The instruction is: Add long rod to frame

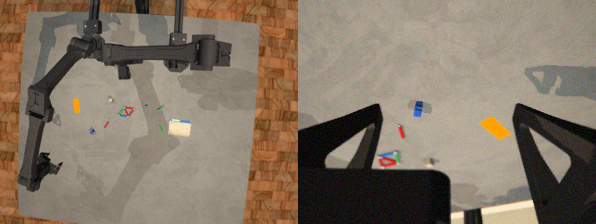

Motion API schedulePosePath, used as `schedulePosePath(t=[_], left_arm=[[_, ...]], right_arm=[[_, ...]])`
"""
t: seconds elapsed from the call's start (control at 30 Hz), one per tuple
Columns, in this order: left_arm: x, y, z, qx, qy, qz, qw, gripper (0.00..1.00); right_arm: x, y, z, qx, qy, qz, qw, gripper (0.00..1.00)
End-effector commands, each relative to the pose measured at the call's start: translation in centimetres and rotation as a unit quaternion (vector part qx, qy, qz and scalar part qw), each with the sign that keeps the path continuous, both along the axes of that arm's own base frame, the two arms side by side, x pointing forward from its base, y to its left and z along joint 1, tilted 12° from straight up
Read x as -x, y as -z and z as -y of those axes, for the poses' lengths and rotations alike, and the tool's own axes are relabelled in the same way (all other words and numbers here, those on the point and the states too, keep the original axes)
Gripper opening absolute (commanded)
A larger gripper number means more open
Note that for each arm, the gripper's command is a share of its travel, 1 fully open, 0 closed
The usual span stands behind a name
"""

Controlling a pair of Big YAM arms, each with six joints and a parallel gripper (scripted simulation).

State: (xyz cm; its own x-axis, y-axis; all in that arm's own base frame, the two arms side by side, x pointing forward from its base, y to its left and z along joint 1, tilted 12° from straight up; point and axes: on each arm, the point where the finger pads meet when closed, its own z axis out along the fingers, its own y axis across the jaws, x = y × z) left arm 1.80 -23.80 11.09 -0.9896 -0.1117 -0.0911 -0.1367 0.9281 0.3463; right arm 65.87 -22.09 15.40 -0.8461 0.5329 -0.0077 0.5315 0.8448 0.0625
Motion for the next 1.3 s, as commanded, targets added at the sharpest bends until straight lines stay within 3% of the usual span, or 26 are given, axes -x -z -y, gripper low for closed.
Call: schedulePosePath(t=[0.0, 0.57, 0.7, 0.83, 1.03, 1.1, 1.27], left_arm=[[0.0, -0.2, 0.2, 0.004, 0.0, 0.0, 1.0, 1.0], [0.0, -0.2, 0.2, 0.004, 0.0, 0.0, 1.0, 1.0], [-1.5, 1.2, -1.2, 0.012, -0.009, 0.013, 1.0, 1.0], [-5.5, 3.9, -3.3, 0.029, -0.018, 0.061, 0.998, 1.0], [-14.7, 9.9, -8.6, 0.034, -0.024, 0.184, 0.982, 1.0], [-14.7, 9.9, -8.6, 0.034, -0.024, 0.184, 0.982, 1.0], [-19.2, 12.9, -13.8, 0.008, -0.047, 0.249, 0.967, 1.0]], right_arm=[[-0.1, -0.9, 0.1, 0.003, 0.0, 0.007, 1.0, 1.0], [-0.1, -0.9, 0.1, 0.003, 0.0, 0.007, 1.0, 1.0], [0.2, -1.5, -1.2, 0.007, -0.02, 0.02, 1.0, 1.0], [0.8, -0.9, -2.4, 0.012, -0.039, 0.035, 0.999, 1.0], [3.4, 1.3, -6.7, 0.027, -0.096, 0.082, 0.992, 1.0], [3.4, 1.3, -6.7, 0.027, -0.096, 0.082, 0.992, 1.0], [6.6, 3.9, -11.8, 0.043, -0.157, 0.133, 0.978, 1.0]])
